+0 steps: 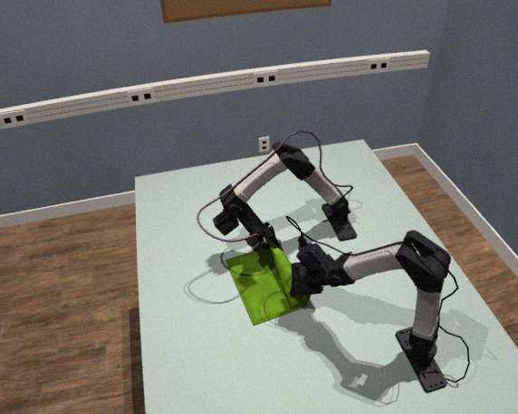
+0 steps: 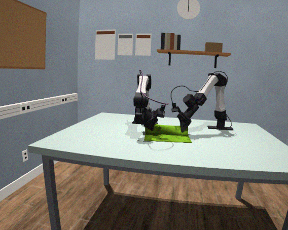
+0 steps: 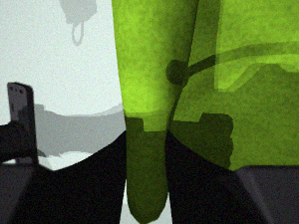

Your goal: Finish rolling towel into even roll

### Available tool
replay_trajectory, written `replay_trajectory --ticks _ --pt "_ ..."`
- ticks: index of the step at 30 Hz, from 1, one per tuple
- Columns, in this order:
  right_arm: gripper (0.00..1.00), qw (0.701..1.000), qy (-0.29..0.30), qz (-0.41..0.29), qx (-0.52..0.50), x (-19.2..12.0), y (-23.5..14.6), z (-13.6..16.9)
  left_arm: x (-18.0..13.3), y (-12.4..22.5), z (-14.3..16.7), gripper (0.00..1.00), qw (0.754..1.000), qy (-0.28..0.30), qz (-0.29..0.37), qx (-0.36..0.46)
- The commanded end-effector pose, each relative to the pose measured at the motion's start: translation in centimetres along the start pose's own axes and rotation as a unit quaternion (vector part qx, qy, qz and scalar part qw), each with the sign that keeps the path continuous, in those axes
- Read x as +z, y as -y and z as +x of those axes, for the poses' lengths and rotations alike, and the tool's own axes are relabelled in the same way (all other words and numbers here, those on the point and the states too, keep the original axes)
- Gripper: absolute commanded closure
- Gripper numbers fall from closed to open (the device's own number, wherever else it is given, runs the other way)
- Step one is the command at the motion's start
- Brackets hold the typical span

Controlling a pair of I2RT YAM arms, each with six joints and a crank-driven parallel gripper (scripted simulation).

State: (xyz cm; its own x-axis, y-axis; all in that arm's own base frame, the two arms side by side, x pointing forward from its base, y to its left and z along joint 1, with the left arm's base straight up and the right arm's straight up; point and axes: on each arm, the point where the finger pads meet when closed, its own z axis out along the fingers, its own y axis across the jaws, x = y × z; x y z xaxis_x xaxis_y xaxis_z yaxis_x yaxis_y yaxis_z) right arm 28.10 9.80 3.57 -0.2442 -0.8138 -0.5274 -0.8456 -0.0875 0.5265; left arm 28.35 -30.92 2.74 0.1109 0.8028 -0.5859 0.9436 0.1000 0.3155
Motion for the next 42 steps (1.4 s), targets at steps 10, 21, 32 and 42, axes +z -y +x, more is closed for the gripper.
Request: replay_trajectory --ticks 10,21,32,42 --pt "0.7 1.0 -0.009 -0.014 -0.005 -0.1 -0.2 -0.2 0.4 -0.8 -1.3 0.66 1.0 0.018 -0.009 0.012" --pt "0.66 1.0 -0.009 -0.014 -0.005 -0.1 -0.2 -0.2 0.4 -0.8 -1.3 0.68 1.0 0.018 -0.009 0.012" --pt "0.29 1.0 -0.009 -0.014 -0.005 -0.7 -0.7 -0.7 0.4 -0.8 -1.3 0.68 1.0 0.018 -0.009 0.012" --pt "0.15 1.0 -0.009 -0.014 -0.005 -2.2 -0.8 -0.8 0.4 -0.8 -1.3 0.68 1.0 0.017 0.002 0.003"
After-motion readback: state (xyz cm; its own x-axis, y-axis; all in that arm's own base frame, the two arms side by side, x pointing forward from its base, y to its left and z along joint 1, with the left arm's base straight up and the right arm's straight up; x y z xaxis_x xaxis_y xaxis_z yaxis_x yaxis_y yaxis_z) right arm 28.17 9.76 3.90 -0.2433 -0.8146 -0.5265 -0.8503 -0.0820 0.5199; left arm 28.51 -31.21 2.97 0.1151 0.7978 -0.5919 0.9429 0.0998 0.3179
